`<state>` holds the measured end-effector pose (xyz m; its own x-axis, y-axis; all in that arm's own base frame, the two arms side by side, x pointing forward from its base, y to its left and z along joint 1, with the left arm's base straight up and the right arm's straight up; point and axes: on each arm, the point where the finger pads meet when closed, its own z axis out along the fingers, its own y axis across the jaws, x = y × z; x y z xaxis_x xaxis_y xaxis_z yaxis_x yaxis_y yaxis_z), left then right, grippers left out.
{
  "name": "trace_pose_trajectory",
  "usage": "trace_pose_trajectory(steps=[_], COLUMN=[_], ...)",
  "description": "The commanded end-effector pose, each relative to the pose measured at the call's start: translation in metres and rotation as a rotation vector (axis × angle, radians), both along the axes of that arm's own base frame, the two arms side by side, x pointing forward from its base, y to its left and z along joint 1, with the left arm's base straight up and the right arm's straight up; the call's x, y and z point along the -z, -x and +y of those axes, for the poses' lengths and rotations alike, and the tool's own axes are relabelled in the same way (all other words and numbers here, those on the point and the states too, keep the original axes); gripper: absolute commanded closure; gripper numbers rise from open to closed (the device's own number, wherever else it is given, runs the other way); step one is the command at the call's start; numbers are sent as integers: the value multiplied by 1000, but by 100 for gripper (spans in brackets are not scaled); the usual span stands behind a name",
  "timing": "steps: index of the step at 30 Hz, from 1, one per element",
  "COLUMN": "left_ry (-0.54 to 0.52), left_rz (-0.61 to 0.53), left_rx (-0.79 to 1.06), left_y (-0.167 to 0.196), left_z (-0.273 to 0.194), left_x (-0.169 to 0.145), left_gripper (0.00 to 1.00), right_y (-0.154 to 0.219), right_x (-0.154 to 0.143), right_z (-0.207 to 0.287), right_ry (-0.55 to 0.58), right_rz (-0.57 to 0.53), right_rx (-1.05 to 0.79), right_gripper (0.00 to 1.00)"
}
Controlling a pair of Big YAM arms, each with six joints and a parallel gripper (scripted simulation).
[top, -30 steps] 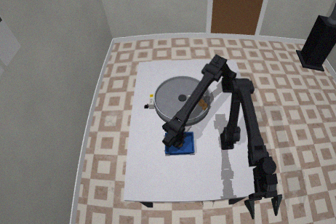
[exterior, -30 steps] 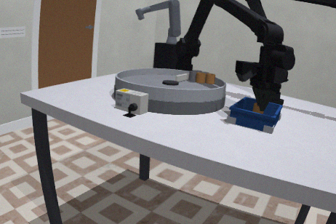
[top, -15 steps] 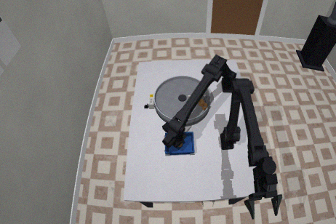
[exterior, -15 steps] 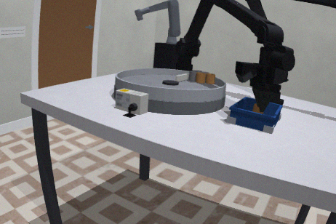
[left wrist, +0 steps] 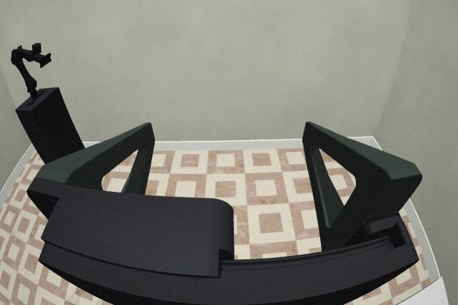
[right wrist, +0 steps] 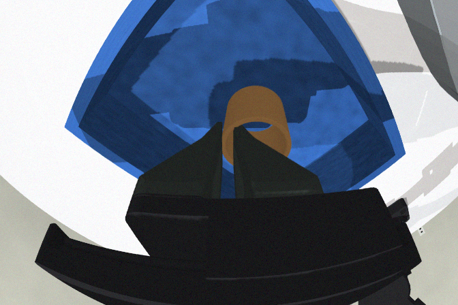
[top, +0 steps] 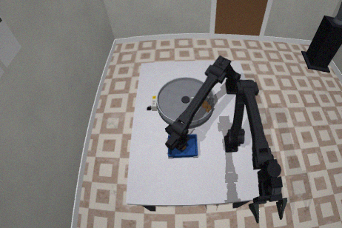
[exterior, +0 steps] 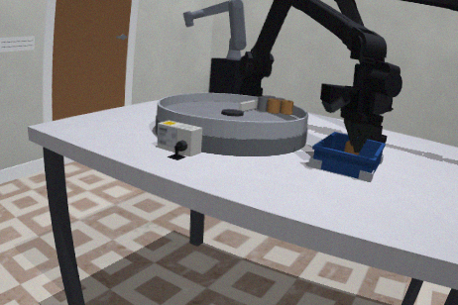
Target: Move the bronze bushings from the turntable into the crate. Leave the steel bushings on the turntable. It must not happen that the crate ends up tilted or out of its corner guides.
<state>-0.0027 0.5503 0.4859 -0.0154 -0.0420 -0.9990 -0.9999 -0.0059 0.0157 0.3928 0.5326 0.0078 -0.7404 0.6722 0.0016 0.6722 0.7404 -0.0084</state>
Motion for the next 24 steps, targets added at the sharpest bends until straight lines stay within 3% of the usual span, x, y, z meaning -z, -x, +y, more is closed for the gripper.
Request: trace_pose_trajectory(steps=[1, 24], left_ry=[-42, -42], left_rz=[-15, -15], left_rx=[-5, -5], left_y=[3, 3], left_z=[-5, -5], left_x=[-15, -15], left_gripper=[0, 0], right_y=[-2, -2], right_x=[-7, 3], right_z=[8, 5], right_ry=[-21, -10], right_rz=[-17, -9], right_rx=[-5, -5], right_gripper=[100, 100])
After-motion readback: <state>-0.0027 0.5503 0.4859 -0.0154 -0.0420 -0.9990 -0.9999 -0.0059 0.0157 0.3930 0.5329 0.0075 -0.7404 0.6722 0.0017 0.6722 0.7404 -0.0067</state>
